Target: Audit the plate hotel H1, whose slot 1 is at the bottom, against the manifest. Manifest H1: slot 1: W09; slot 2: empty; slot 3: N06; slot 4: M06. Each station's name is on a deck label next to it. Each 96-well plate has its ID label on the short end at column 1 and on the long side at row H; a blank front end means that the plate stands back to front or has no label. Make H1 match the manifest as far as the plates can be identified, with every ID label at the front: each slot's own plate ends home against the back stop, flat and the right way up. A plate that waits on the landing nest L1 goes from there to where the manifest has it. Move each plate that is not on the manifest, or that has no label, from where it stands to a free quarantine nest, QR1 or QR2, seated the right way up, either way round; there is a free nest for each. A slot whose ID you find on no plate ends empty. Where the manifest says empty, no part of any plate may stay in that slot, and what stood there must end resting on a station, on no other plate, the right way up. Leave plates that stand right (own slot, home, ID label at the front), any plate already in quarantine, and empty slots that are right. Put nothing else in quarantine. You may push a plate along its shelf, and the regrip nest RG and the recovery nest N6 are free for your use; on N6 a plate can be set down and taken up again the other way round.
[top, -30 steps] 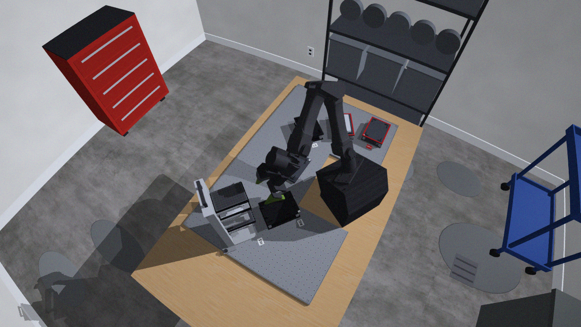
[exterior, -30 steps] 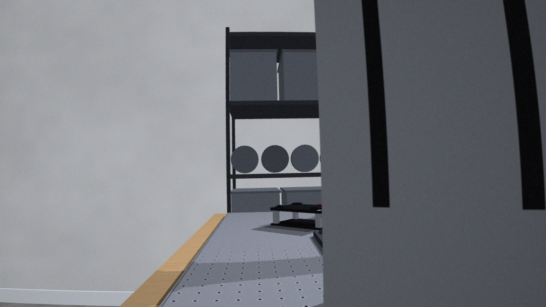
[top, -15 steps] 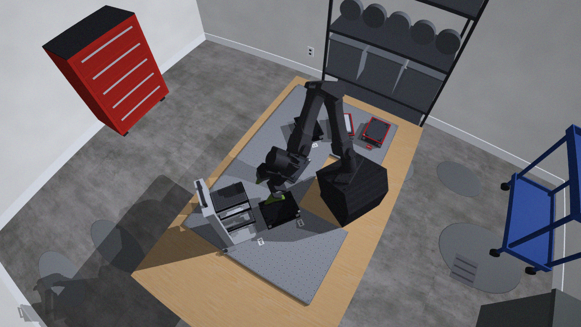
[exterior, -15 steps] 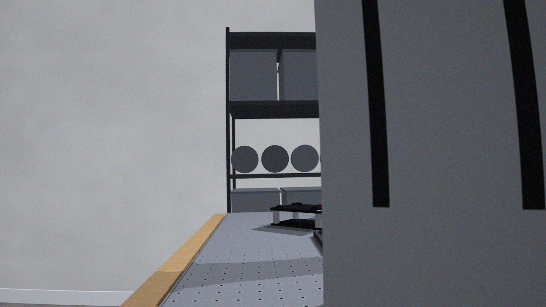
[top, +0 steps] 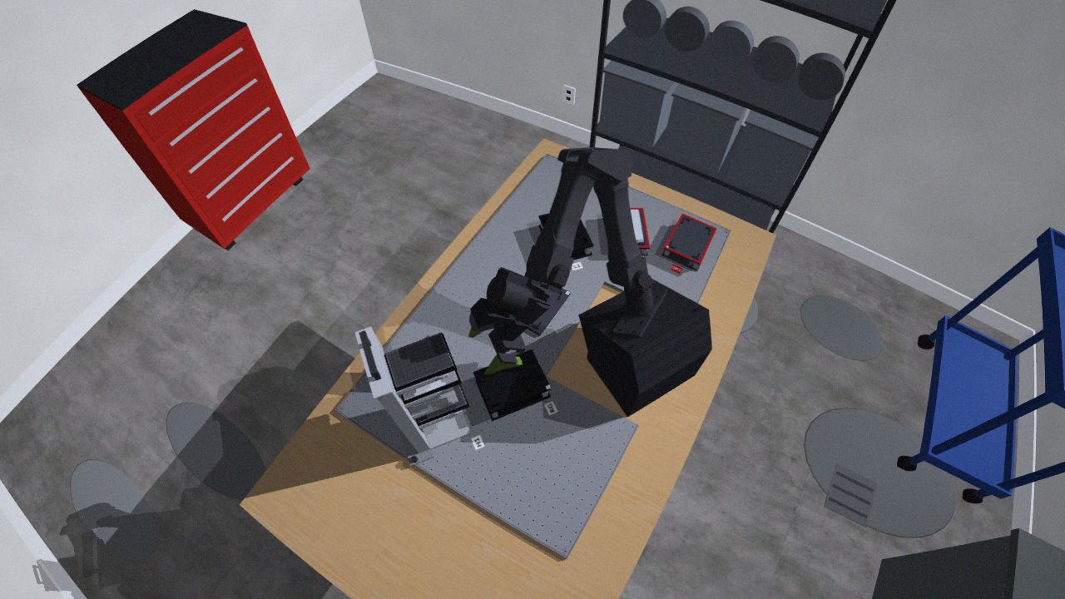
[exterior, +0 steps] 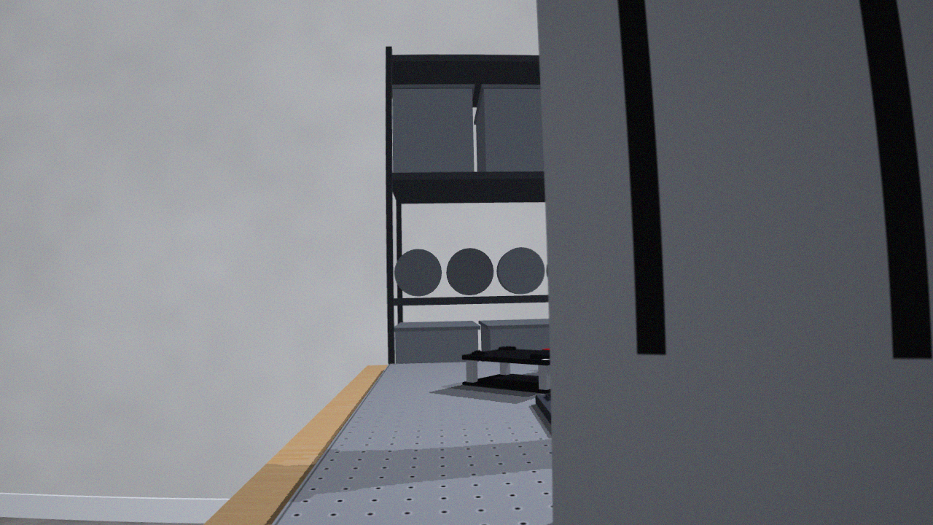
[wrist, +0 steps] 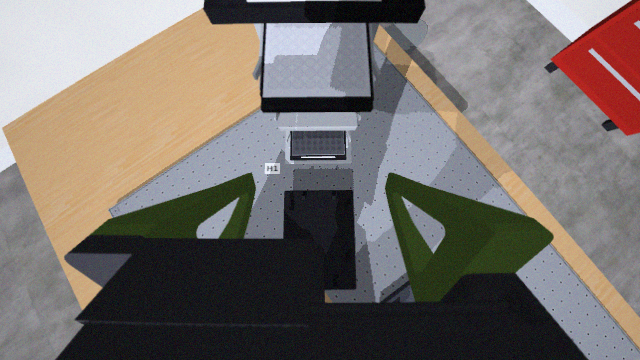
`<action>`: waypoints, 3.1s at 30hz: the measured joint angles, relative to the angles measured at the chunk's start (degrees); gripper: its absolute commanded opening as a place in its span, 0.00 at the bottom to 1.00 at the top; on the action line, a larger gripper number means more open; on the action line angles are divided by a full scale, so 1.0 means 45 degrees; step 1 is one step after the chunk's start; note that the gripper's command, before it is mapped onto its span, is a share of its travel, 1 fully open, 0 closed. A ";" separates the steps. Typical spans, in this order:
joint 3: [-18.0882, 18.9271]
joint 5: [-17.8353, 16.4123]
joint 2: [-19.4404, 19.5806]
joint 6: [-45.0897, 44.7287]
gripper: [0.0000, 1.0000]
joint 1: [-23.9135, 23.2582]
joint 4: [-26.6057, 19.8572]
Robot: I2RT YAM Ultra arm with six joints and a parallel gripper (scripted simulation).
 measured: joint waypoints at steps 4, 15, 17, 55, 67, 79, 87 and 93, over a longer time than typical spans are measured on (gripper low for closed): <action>0.0000 0.0000 0.0000 0.0000 1.00 0.0000 0.0000; 0.0000 0.0000 0.0000 0.0000 1.00 0.0000 0.0000; 0.0000 0.0000 0.0000 0.0000 1.00 0.0000 0.0000; -0.1797 0.0005 -0.0894 0.0024 1.00 -0.0087 0.0821; -0.2312 -0.0296 -0.0316 -0.0321 1.00 -0.0515 0.2035; -0.2739 -0.0627 0.0321 -0.0675 1.00 -0.0928 0.3337; -0.3065 -0.0865 0.0928 -0.0928 1.00 -0.1292 0.4303; -0.3050 -0.0981 0.1258 -0.1073 1.00 -0.1394 0.4721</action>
